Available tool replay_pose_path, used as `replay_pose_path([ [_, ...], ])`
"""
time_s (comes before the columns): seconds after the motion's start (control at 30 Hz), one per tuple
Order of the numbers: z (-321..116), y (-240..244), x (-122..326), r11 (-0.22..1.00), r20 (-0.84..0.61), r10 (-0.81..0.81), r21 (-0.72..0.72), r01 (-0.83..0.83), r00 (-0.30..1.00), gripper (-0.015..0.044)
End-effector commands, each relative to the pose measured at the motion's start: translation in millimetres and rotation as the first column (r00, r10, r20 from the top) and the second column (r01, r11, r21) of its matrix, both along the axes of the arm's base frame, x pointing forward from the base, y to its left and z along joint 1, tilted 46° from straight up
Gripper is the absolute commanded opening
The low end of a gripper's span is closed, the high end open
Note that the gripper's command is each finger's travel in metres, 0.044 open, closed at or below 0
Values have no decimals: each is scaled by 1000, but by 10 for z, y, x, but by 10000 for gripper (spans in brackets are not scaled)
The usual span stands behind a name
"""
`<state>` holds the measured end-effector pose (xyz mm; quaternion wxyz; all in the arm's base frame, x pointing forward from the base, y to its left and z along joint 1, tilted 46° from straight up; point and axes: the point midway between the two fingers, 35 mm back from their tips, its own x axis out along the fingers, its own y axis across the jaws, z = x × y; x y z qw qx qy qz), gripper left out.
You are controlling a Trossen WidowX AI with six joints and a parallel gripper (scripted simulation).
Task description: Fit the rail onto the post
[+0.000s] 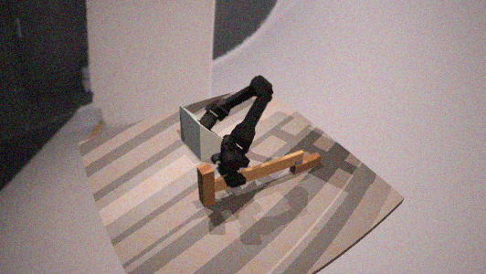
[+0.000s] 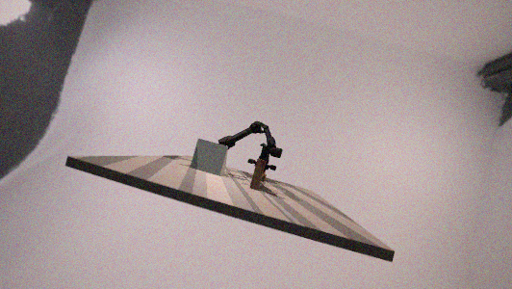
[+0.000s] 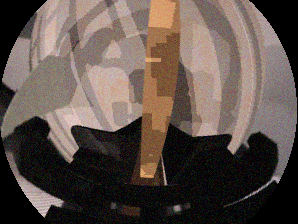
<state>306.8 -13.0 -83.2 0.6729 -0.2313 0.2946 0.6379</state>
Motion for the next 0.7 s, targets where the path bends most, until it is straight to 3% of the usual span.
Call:
replay_pose_path([
  [0.0,-5,-51,8,1000,6,-6,-5,6,1000,0],
  [0.27,-22,-69,5,1000,6,-6,-6,6,1000,0],
  [0.67,-19,-19,-3,1000,0,0,0,0,1000,315],
])
